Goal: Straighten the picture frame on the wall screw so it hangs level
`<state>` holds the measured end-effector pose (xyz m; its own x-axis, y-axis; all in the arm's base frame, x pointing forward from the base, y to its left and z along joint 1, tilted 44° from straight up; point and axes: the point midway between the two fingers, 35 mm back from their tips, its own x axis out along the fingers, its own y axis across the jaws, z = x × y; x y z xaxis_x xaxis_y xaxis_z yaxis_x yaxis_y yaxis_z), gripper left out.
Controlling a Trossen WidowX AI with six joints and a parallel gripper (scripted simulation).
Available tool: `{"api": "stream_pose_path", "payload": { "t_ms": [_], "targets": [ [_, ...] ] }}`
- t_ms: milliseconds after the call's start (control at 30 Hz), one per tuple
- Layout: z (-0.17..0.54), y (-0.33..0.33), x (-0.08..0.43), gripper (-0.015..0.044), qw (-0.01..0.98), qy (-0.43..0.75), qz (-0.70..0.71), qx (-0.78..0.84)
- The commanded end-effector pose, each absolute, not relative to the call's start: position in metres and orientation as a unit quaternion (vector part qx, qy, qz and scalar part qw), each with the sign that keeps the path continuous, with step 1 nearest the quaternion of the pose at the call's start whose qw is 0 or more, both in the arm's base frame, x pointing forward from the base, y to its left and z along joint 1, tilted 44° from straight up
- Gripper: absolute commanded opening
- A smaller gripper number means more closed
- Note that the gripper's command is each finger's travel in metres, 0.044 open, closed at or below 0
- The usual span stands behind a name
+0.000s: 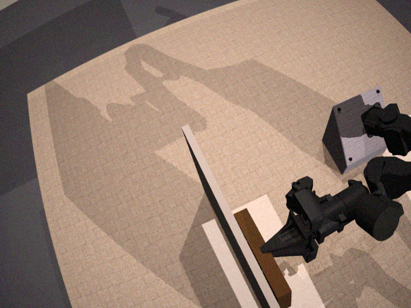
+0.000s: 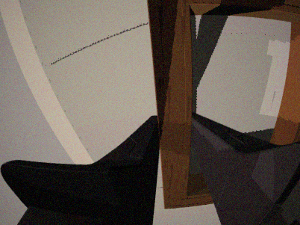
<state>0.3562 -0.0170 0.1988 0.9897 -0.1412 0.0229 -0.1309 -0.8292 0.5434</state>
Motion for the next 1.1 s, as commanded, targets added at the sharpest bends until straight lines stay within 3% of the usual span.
{"api": "stream_pose_path", "payload": {
  "t_ms": [0, 1067],
  "targets": [
    [0.2029, -0.0189, 0.3559, 0.0000, 0.282, -0.079, -0.003, 0.956],
    [0.2031, -0.0188, 0.3559, 0.0000, 0.282, -0.079, -0.003, 0.956]
  ]
}}
